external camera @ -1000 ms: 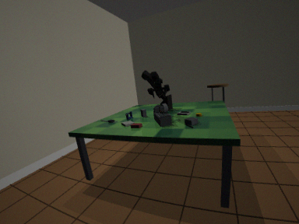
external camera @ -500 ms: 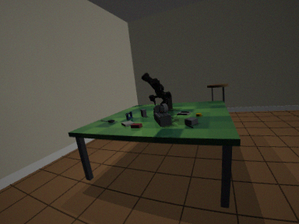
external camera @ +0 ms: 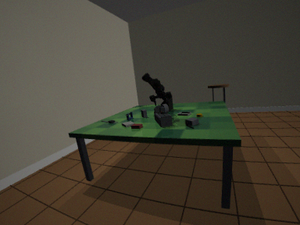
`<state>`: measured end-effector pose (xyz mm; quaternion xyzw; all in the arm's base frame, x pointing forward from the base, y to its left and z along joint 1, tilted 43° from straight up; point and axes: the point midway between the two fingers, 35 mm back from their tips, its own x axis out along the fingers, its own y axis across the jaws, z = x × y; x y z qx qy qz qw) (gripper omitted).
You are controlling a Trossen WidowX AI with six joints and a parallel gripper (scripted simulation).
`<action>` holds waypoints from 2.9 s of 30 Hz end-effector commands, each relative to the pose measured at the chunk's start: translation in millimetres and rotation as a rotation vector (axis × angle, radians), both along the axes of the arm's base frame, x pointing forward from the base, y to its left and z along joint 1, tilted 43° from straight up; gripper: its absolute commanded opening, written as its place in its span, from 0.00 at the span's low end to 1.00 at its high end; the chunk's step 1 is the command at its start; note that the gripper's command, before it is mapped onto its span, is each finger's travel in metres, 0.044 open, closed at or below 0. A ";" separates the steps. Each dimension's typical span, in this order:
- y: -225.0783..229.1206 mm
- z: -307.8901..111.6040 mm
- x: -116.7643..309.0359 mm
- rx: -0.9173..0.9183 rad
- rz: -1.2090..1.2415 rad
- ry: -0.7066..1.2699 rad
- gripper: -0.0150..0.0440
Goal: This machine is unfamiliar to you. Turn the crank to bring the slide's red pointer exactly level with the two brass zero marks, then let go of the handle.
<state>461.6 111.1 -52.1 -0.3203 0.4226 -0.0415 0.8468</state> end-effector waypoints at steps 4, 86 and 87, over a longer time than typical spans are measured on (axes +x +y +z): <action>20.9 20.6 1.5 0.001 0.002 0.004 1.00; -83.9 4.0 -117.0 -0.081 0.335 0.226 1.00; -85.0 2.9 -117.3 -0.081 0.335 0.226 1.00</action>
